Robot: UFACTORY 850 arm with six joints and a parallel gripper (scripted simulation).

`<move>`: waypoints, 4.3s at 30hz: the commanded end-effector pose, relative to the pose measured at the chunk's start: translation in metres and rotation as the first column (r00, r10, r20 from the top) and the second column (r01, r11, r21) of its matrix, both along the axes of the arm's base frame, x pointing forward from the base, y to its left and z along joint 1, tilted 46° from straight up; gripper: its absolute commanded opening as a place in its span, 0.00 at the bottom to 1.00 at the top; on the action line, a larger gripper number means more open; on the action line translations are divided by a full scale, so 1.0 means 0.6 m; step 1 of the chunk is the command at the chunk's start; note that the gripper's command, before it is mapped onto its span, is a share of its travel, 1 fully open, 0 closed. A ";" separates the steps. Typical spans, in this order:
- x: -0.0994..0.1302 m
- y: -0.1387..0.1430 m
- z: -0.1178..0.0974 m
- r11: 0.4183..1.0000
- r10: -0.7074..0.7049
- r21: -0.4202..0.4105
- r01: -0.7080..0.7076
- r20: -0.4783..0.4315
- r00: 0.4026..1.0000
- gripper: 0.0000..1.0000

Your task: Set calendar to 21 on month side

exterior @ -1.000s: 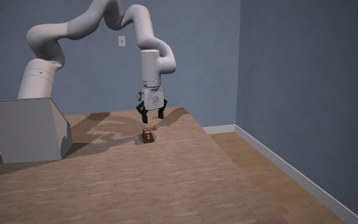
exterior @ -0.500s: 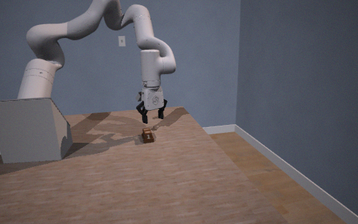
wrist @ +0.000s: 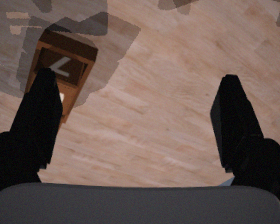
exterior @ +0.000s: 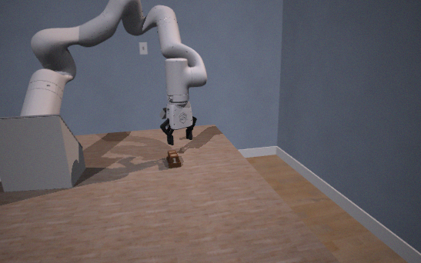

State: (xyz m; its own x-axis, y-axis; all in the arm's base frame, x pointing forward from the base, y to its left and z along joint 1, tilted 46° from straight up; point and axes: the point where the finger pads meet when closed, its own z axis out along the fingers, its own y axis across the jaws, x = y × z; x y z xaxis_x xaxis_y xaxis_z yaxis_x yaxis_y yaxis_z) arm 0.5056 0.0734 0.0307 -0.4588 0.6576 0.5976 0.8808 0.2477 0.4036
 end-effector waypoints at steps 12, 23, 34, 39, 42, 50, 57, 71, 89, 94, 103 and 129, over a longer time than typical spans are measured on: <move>0.001 -0.001 0.001 1.000 -0.001 0.000 0.001 0.001 1.000 1.00; 0.001 -0.002 0.000 0.999 -0.035 0.005 0.035 -0.034 0.999 1.00; 0.004 -0.019 -0.017 0.982 -0.182 0.013 0.188 -0.191 0.964 1.00; 0.004 -0.020 -0.019 0.971 -0.230 0.011 0.240 -0.244 0.942 1.00; 0.004 -0.022 -0.021 0.948 -0.302 0.001 0.319 -0.326 0.896 1.00; 0.006 -0.037 -0.035 0.928 -0.349 -0.011 0.374 -0.381 0.856 1.00; 0.007 -0.040 -0.038 0.875 -0.439 -0.046 0.481 -0.491 0.752 1.00; 0.009 -0.058 -0.057 0.764 -0.551 -0.135 0.631 -0.644 0.530 1.00; 0.013 -0.085 -0.084 0.633 -0.608 -0.251 0.732 -0.747 0.269 1.00; 0.014 -0.090 -0.088 0.630 -0.609 -0.255 0.734 -0.749 0.262 1.00; 0.016 -0.103 -0.101 0.506 -0.610 -0.375 0.777 -0.793 0.014 1.00; 0.017 -0.108 -0.106 0.506 -0.610 -0.375 0.777 -0.793 0.014 1.00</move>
State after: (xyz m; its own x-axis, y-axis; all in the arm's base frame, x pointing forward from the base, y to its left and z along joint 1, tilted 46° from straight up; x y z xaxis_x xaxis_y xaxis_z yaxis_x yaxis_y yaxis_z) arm 0.5150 0.0095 -0.0334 0.8808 0.2477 0.4035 0.4588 -0.6574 -0.5978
